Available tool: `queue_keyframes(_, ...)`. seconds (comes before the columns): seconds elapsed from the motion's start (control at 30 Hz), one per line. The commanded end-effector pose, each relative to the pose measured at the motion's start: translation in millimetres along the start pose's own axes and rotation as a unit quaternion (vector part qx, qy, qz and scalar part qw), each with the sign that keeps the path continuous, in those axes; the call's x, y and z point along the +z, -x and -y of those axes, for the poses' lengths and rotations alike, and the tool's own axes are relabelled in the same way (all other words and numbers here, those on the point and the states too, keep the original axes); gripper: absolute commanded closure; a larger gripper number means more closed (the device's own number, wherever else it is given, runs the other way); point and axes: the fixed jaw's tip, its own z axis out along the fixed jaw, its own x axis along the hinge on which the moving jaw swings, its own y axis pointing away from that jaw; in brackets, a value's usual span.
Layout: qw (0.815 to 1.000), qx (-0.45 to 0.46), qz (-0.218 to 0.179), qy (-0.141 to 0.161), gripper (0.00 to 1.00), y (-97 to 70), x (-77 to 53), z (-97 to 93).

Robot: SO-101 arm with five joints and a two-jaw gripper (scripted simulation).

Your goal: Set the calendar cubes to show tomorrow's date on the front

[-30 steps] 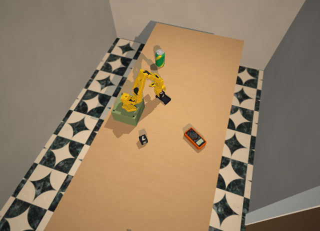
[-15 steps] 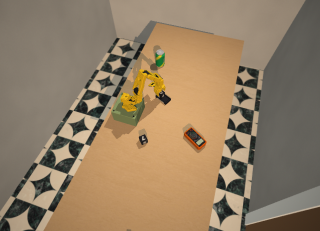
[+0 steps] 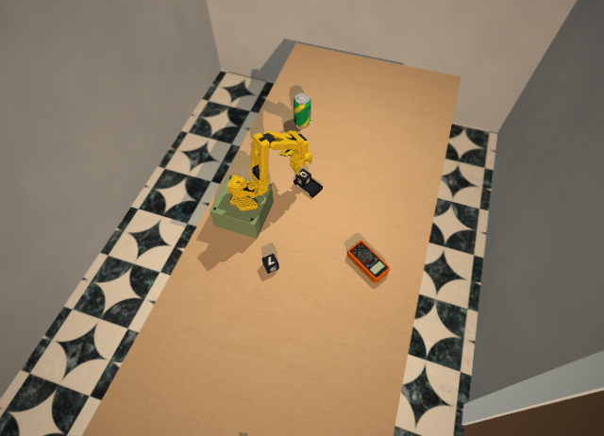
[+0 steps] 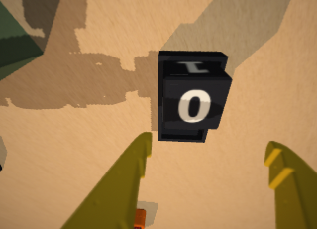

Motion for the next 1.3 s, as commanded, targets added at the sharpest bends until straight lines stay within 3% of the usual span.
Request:
queue_keyframes(0.0,1.000,0.000,-0.001,-0.008,0.64,-1.5,-10.8,1.5)
queue_keyframes(0.9,1.000,0.000,-0.002,-0.013,0.64,-1.6,-13.4,2.4)
queue_keyframes(1.07,0.999,0.000,-0.008,-0.049,0.64,-3.0,-24.7,10.1)
queue_keyframes(1.27,0.991,0.000,-0.022,-0.131,0.65,-5.6,-53.1,25.1)
